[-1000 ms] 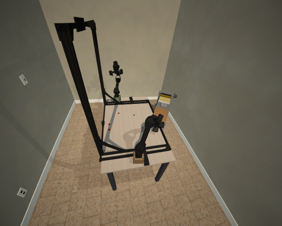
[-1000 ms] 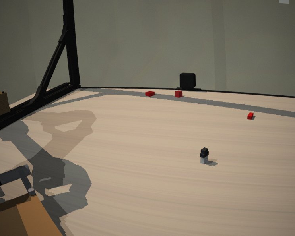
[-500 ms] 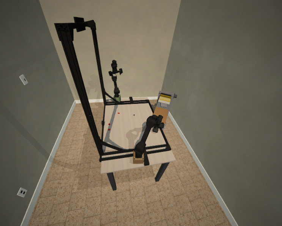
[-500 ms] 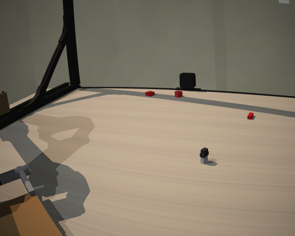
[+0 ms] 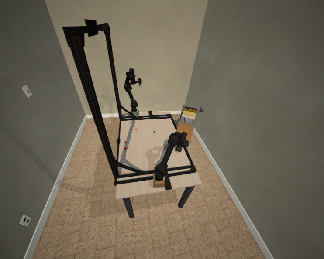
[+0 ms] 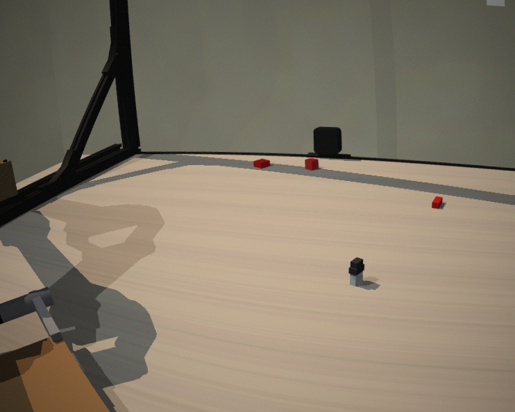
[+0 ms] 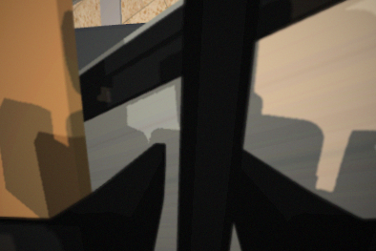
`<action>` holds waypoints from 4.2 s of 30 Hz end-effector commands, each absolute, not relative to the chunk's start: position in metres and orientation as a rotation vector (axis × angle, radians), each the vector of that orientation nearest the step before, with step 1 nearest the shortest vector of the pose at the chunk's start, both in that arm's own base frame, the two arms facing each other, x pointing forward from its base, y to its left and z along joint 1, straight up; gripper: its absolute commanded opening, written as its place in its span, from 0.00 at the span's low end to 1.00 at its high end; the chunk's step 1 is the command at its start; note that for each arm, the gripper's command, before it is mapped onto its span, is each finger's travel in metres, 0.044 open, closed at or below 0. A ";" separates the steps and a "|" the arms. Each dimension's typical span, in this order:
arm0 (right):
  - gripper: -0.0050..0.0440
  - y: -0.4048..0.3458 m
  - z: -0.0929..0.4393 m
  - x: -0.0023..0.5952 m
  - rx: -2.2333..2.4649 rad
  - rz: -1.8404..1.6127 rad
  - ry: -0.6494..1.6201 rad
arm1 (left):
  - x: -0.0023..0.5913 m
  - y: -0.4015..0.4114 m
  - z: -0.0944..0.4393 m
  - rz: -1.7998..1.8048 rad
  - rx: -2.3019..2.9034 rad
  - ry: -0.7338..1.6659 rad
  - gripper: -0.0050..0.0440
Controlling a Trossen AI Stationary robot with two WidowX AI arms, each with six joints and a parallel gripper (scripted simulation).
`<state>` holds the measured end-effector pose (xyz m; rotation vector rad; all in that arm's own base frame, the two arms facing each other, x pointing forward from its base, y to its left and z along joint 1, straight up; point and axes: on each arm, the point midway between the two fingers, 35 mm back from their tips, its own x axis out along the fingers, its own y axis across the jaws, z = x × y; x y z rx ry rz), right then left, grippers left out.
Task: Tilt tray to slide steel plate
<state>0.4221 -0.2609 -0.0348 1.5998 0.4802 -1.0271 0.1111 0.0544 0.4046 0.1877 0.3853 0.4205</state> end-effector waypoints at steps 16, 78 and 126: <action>0.10 -0.261 -0.038 0.422 1.599 -1.034 0.481 | 0.128 0.105 0.406 0.549 0.140 0.513 1.00; 0.10 -0.261 -0.017 0.422 1.600 -1.033 0.479 | -0.020 0.289 0.391 0.958 -0.183 0.549 1.00; 0.10 -0.262 0.016 0.424 1.601 -1.023 0.468 | -0.176 0.292 0.376 1.206 -0.274 0.389 1.00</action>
